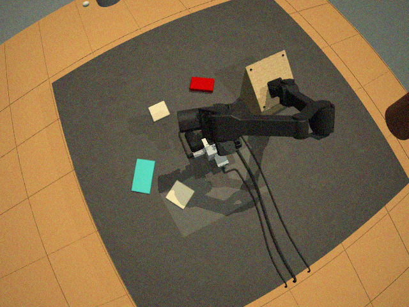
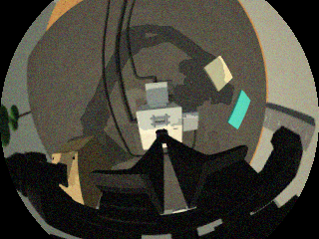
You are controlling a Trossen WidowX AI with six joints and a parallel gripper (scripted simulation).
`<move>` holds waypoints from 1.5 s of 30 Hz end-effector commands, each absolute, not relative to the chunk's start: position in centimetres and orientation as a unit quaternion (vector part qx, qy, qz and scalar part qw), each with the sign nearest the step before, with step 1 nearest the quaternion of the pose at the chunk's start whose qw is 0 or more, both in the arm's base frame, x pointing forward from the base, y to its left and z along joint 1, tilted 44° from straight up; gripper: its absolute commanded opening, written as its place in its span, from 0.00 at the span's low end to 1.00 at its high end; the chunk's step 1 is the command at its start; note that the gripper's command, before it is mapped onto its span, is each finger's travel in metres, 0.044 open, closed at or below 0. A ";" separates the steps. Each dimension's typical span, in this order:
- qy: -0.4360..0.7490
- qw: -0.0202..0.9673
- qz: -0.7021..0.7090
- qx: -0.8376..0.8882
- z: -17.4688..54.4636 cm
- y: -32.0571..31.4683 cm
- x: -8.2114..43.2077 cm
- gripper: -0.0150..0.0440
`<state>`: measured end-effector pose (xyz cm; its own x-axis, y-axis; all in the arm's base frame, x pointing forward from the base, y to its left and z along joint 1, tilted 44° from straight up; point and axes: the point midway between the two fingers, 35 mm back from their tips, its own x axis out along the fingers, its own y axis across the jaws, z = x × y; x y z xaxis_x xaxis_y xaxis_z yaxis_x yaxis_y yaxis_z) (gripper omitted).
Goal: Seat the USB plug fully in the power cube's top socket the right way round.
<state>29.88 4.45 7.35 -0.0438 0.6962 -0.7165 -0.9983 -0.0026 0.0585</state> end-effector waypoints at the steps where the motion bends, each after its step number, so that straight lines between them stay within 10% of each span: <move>1: 0.293 0.644 0.659 -0.253 7.3 4.5 29.9 0.25; 45: 0.288 0.651 0.661 -0.238 7.1 5.1 30.0 0.25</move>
